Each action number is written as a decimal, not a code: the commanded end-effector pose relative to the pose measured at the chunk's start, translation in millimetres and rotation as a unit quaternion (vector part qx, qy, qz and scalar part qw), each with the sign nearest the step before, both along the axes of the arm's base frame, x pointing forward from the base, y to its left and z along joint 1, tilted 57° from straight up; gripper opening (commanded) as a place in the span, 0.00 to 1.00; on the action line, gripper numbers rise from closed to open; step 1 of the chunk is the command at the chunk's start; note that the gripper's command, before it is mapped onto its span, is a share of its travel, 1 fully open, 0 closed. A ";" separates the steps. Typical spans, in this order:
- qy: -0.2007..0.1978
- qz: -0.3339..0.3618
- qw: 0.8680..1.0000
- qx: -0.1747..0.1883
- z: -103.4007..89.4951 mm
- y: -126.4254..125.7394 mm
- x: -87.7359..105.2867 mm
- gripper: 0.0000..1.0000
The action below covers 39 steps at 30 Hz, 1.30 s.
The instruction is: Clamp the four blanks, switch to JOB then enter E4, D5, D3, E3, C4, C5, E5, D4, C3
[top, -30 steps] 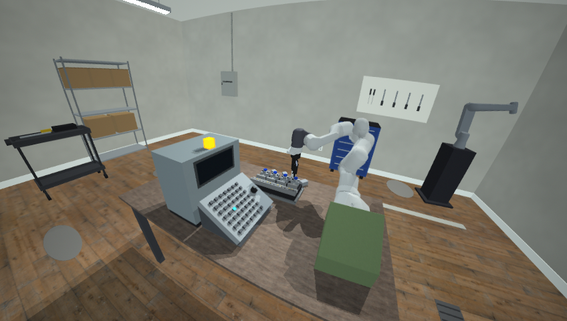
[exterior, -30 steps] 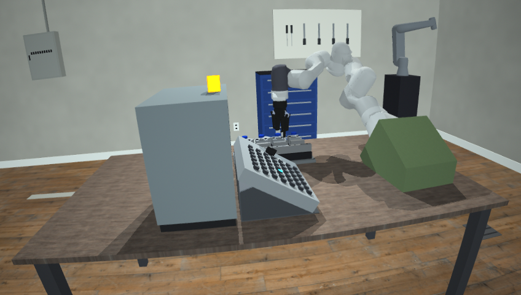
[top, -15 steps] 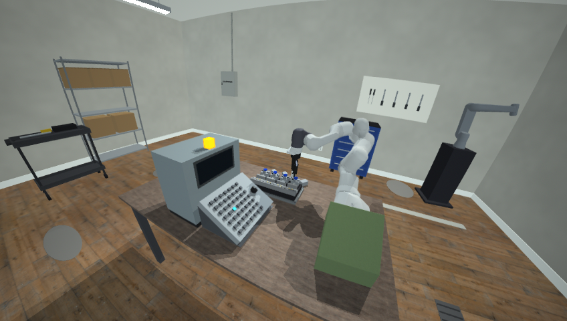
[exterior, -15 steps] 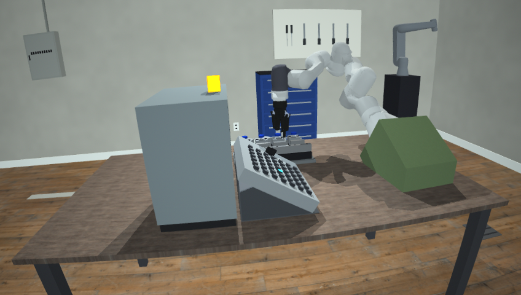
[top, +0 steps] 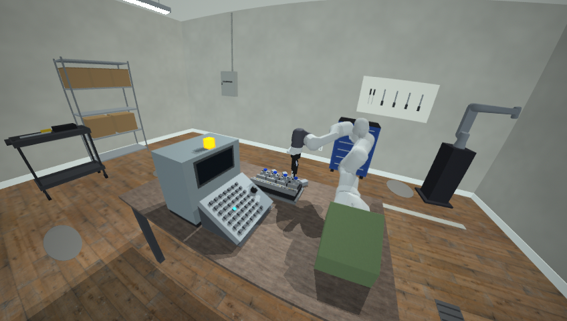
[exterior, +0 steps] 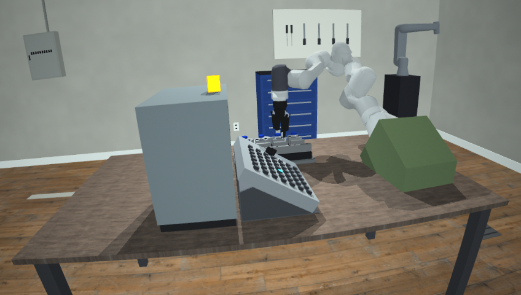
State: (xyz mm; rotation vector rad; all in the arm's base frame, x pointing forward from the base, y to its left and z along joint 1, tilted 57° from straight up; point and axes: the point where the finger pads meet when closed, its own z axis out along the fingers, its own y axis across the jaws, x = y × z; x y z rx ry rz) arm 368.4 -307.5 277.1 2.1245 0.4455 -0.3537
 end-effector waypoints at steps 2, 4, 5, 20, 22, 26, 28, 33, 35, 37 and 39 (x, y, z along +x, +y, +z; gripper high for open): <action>-0.001 -0.001 1.000 -0.001 -1.3 -1.3 -0.5 0.00; -0.001 -0.001 1.000 -0.001 -1.3 -1.3 -0.5 0.00; -0.001 -0.001 1.000 -0.001 -1.3 -1.3 -0.5 0.00; -0.001 -0.001 1.000 -0.001 0.3 1.2 -0.2 0.00; -0.001 -0.001 1.000 -0.001 2.3 4.3 0.1 0.00; -0.001 -0.001 1.000 -0.001 9.2 14.8 1.1 0.00; -0.001 -0.001 1.000 -0.001 14.1 22.3 1.9 0.00; -0.001 -0.001 1.000 -0.001 23.0 36.0 3.3 0.00; -0.001 -0.001 1.000 -0.001 29.9 46.5 4.3 0.00; -0.001 -0.001 1.000 -0.001 37.3 57.8 5.4 0.00; -0.001 -0.001 1.000 -0.001 45.0 69.6 6.6 0.00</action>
